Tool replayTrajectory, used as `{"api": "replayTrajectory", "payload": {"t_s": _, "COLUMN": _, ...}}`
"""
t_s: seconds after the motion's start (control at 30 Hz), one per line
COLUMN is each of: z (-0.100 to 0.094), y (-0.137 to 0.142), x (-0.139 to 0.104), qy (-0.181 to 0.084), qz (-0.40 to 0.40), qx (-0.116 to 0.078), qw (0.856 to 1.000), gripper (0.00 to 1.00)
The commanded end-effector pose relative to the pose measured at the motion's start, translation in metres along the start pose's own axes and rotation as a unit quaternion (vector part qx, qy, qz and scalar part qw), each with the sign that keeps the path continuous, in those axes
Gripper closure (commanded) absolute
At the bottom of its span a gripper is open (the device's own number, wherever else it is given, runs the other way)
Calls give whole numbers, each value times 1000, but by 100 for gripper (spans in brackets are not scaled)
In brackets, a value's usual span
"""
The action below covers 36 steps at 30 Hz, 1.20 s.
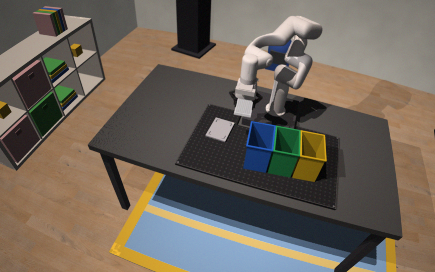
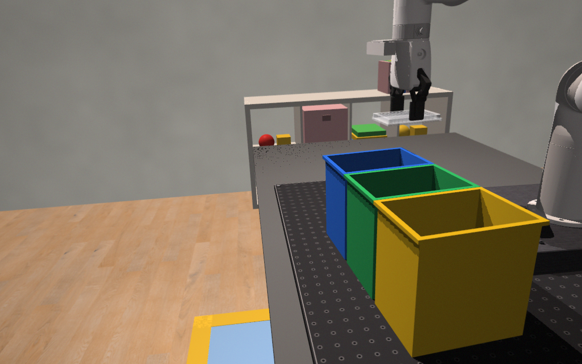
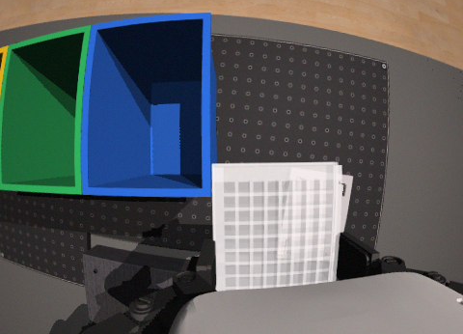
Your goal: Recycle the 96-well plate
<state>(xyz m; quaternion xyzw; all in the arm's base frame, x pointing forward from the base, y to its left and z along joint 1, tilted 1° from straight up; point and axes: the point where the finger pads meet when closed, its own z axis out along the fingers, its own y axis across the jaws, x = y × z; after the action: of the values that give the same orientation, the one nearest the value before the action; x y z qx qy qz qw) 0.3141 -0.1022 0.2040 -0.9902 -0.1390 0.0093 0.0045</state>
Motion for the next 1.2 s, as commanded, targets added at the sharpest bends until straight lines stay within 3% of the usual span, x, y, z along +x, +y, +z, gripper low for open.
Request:
{"api": "replayTrajectory", "payload": {"t_s": 0.0, "z": -1, "y": -11, "x": 5, "qy": 1, "qz": 0, "qx": -1, "qw": 1000, "gripper": 100}}
{"api": "replayTrajectory", "payload": {"t_s": 1.17, "z": 1, "y": -110, "x": 37, "qy": 1, "qz": 0, "qx": -4, "qw": 1000, "gripper": 100}}
